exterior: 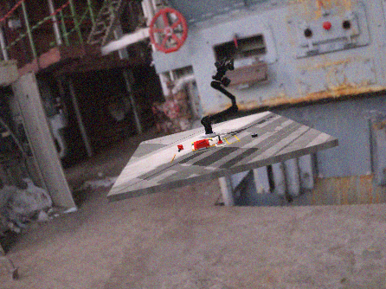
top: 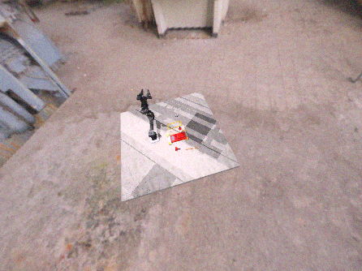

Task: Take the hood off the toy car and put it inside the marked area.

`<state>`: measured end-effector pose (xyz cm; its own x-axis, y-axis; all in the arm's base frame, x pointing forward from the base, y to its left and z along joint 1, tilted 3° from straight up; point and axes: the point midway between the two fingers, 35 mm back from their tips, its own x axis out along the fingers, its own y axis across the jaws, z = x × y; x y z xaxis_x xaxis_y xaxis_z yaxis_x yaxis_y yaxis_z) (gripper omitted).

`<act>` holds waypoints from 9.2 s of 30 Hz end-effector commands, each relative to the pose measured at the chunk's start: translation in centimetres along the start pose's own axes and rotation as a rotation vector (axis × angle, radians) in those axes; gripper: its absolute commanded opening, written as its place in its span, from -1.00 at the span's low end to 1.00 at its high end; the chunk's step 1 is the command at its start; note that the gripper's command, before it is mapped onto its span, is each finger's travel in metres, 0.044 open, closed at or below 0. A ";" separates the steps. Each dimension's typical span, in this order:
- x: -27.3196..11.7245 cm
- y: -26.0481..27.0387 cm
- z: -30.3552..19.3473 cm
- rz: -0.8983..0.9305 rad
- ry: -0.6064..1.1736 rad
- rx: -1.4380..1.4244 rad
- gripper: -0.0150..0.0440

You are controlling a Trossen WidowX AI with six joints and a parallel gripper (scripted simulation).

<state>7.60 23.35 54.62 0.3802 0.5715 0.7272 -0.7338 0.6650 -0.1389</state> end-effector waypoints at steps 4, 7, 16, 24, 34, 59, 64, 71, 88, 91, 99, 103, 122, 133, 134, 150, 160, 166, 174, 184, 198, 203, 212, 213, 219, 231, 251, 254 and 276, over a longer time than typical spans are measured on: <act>-0.3 -0.3 1.9 -0.004 -0.052 0.007 1.00; -0.6 -0.9 3.9 -0.016 -0.111 0.006 1.00; -3.9 -7.1 14.5 -0.200 -0.414 -0.028 1.00; -7.6 -13.9 19.2 -0.352 -0.539 0.075 1.00; -12.2 -22.9 21.6 -0.642 -0.623 0.077 1.00; -29.0 -48.0 0.0 -1.660 0.171 0.295 1.00; -31.7 -48.6 -7.2 -1.731 0.555 0.333 1.00; -35.1 -46.2 -17.3 -1.650 1.197 0.400 1.00; -38.5 -35.0 -29.1 -0.908 2.249 0.577 1.00; -38.6 -35.0 -29.1 -0.908 2.249 0.577 1.00; -38.9 -34.9 -29.3 -0.908 2.249 0.577 1.00; -39.2 -34.9 -29.6 -0.908 2.249 0.577 1.00; -40.4 -34.7 -30.9 -0.908 2.249 0.577 1.00; -41.2 -34.5 -31.6 -0.908 2.249 0.577 1.00; -41.2 -34.5 -31.6 -0.908 2.249 0.577 1.00; -42.3 -34.1 -32.5 -0.908 2.249 0.577 1.00; -42.6 -34.0 -32.7 -0.908 2.249 0.577 1.00; -42.8 -34.0 -32.9 -0.908 2.249 0.577 1.00; -43.0 -33.9 -33.2 -0.908 2.249 0.577 1.00; -43.4 -33.8 -33.6 -0.908 2.249 0.577 1.00; -43.6 -33.9 -33.8 -0.908 2.244 0.576 0.91; -43.6 -33.9 -33.8 -0.908 2.244 0.576 0.60; -43.5 -33.9 -33.8 -0.908 2.244 0.576 0.26; -43.5 -33.9 -33.8 -0.908 2.244 0.576 0.17; -43.3 -33.9 -33.6 -0.908 2.244 0.576 -0.36; -42.7 -34.1 -33.0 -0.908 2.244 0.576 -0.49; -41.8 -34.3 -32.1 -0.908 2.244 0.577 -0.49; -41.7 -34.3 -31.9 -0.908 2.244 0.577 -0.49; -36.9 -32.9 -30.8 -0.911 2.243 0.581 -0.49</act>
<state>35.06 -6.58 11.49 0.0144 0.0415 -0.9990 0.0001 0.9991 0.0415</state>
